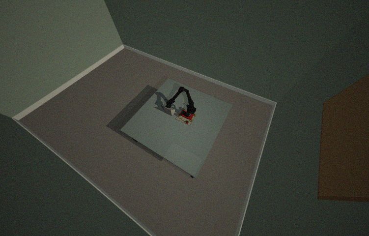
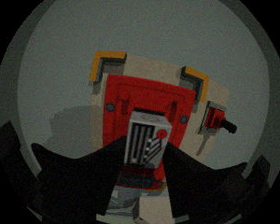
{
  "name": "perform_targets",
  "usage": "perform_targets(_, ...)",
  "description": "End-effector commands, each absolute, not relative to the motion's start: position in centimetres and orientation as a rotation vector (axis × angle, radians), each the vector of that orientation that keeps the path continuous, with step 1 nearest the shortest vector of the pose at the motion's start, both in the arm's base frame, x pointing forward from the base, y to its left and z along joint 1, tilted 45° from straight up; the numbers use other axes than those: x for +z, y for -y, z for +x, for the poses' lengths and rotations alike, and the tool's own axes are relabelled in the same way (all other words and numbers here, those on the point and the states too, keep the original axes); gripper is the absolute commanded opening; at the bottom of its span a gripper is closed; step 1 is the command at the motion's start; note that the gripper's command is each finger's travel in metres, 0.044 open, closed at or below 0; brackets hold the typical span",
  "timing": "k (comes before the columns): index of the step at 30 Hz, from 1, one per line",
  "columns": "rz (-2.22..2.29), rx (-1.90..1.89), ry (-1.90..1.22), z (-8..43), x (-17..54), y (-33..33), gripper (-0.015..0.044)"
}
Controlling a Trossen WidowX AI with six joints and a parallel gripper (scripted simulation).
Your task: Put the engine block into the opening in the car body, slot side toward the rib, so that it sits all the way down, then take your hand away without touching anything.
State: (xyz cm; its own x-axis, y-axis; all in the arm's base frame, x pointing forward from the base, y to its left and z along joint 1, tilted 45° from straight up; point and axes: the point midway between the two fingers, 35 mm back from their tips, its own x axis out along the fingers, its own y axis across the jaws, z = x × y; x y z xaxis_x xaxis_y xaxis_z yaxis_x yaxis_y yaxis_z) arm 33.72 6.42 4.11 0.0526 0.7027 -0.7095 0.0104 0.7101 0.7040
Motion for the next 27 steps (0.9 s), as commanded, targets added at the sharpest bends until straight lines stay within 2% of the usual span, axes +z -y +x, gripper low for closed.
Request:
perform_targets(1, 0.639, 0.582, -1.440, 33.66, 4.02, -6.52, 0.0159)
perform_targets(27, 0.639, 0.583, -1.440, 33.69, 3.70, -6.81, 0.0159)
